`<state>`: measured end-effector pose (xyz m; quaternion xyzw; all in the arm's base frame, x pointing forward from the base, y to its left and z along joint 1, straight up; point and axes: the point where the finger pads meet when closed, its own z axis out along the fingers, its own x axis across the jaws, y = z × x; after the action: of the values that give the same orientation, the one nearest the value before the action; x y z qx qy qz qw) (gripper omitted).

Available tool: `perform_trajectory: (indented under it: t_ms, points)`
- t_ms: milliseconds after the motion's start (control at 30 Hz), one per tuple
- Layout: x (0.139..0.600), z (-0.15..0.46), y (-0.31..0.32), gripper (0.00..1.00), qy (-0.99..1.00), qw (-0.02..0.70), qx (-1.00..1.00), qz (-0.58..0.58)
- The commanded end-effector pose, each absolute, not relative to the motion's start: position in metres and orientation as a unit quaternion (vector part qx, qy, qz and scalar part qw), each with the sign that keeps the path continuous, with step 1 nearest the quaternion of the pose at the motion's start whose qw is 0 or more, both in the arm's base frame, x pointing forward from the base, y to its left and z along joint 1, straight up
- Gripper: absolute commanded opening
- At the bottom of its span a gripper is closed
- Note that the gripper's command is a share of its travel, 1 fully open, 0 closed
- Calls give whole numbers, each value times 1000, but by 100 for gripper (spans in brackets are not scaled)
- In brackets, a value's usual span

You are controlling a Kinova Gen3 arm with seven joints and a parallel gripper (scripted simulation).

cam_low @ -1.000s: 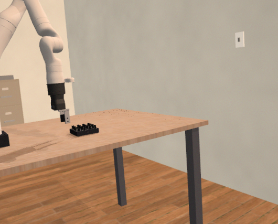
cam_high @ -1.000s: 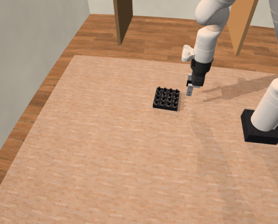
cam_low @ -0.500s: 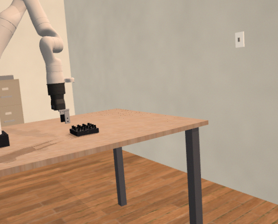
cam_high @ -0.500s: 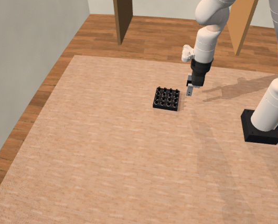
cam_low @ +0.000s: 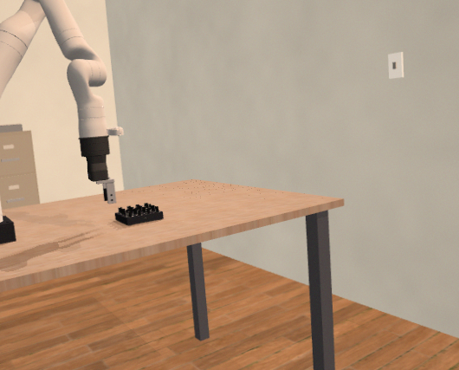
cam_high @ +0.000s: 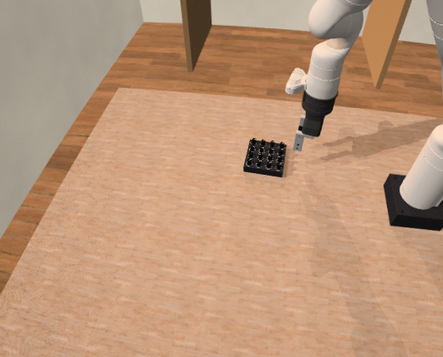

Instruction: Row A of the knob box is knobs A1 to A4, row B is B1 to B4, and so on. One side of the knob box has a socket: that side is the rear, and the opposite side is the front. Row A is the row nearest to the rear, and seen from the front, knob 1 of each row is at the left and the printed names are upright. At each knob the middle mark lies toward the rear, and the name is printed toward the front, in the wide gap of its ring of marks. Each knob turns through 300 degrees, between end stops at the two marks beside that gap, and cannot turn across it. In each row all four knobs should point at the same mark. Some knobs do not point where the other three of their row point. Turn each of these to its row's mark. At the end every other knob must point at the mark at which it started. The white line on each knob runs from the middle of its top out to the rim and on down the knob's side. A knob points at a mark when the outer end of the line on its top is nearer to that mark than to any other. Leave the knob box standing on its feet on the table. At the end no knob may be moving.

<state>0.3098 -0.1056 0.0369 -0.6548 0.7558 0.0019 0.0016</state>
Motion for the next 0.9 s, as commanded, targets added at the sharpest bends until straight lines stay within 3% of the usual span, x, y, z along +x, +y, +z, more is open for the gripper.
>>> perform_trajectory:
  t_ms: [0, 867]
  points:
    - [313, 37, -105, 100, 771, -3, -637, 2]
    - [341, 47, -109, 100, 977, -7, -212, 0]
